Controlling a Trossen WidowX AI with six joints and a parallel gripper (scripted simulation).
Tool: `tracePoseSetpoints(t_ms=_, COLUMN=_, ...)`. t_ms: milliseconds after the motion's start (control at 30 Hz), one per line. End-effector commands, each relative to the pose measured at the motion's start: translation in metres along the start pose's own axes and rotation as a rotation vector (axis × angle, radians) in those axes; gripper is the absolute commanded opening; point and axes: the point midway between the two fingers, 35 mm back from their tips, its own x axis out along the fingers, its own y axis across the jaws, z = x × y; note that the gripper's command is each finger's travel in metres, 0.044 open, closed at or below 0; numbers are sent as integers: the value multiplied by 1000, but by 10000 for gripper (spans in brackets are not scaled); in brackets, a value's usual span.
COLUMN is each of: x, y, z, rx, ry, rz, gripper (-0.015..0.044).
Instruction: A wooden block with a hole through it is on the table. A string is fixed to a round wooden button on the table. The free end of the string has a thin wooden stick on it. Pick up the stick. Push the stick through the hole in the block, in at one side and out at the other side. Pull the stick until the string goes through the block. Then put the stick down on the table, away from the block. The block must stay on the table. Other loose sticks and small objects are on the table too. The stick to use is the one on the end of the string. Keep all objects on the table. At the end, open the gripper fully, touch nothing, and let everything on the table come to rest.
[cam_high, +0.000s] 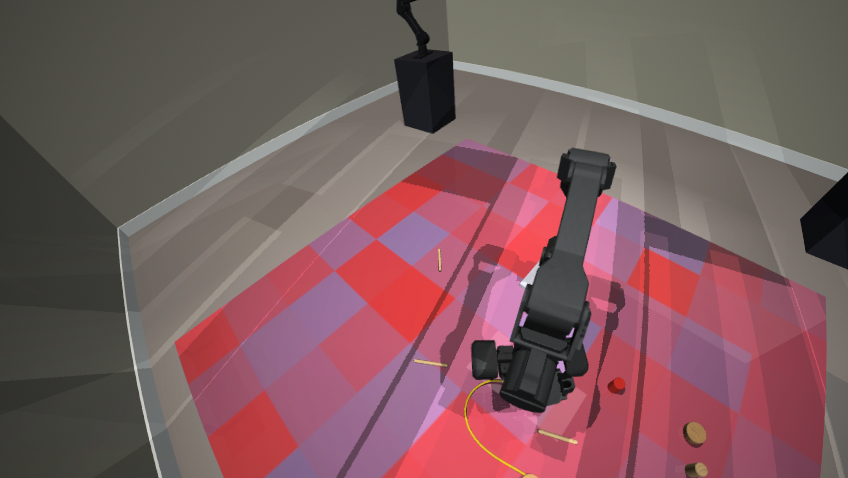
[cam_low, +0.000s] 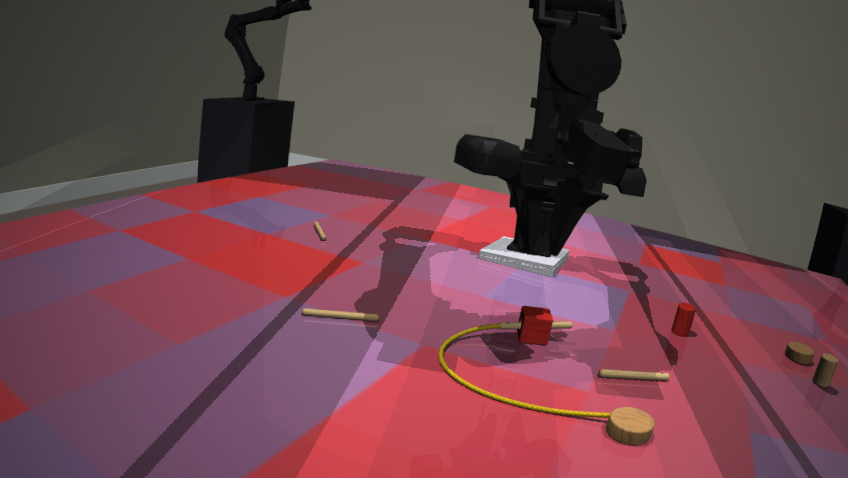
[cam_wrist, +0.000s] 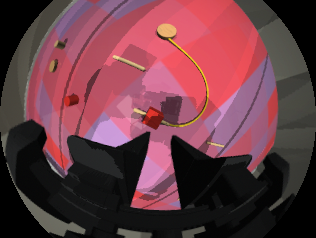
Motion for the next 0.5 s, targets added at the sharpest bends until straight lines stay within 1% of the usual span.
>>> tracePoseSetpoints(t_ms=0, x=0, y=16, z=3, rx=793, ry=8, rz=18, gripper=123)
tracePoseSetpoints(t_ms=467, x=0, y=33, z=6, rx=1678, ry=28, rz=19, gripper=123)
